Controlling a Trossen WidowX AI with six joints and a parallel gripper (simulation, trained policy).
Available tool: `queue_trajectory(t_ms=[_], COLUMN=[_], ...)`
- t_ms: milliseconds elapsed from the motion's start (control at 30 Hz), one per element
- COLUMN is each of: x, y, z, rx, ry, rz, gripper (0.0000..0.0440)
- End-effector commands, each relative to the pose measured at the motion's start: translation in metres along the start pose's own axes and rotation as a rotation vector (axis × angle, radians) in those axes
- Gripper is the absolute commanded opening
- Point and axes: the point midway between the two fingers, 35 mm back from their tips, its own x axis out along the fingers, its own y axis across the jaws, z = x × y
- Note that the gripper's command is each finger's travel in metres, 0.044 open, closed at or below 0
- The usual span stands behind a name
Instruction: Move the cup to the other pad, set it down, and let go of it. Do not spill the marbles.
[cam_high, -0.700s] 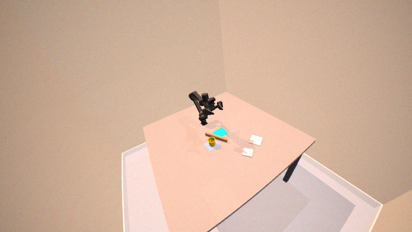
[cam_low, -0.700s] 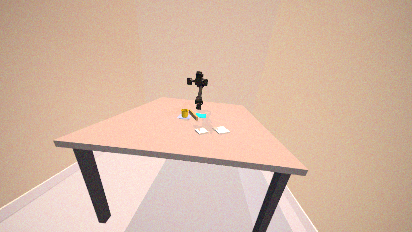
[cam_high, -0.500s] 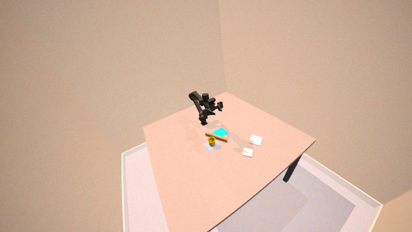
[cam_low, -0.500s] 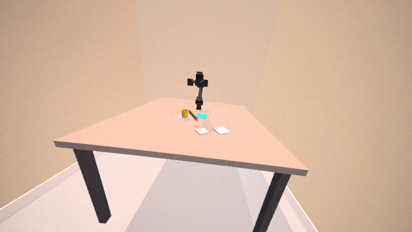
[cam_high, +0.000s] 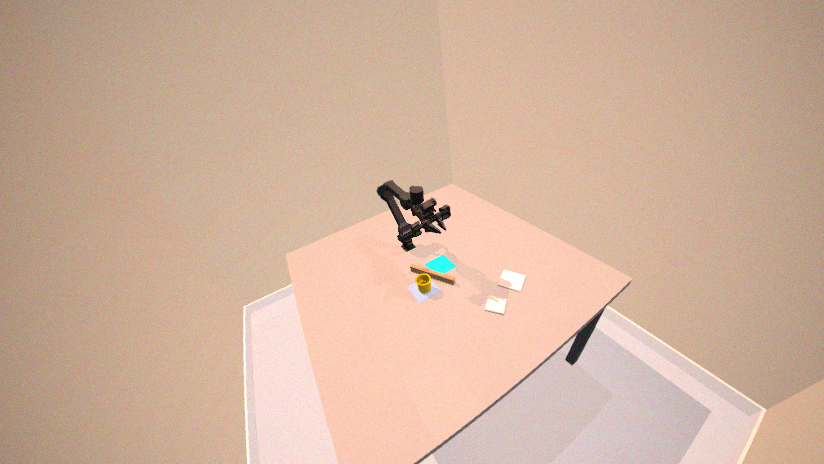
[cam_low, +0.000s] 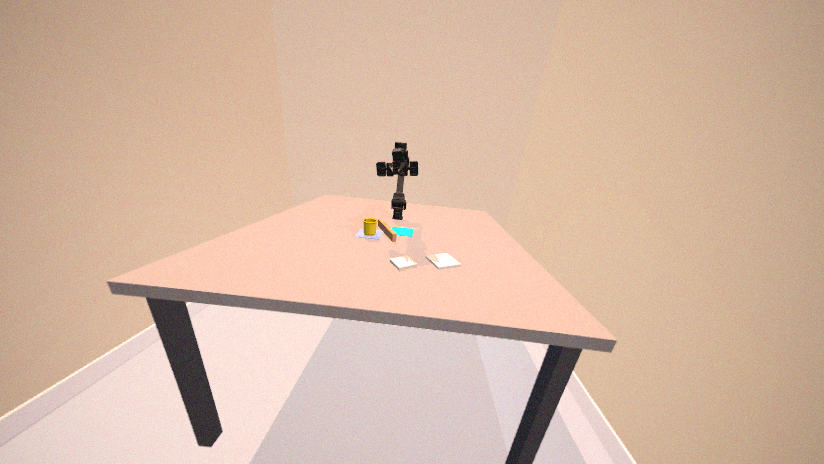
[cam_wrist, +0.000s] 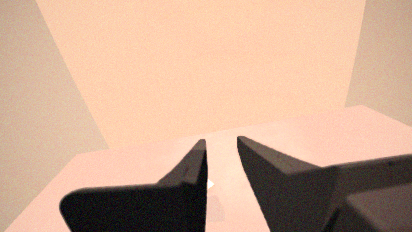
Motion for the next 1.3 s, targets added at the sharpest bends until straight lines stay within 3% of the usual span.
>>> queue_trajectory(t_ms=[0,533,1267], x=[0.005,0.023,0.037], y=[0.004,0.022,0.033], z=[-0.001,-0.023,-0.057], rx=[0.027,0.132,0.199], ry=[0.04,0.27,0.604], rz=[0.006,0.005,-0.077], gripper=[0.0128,0.0162,0.0127])
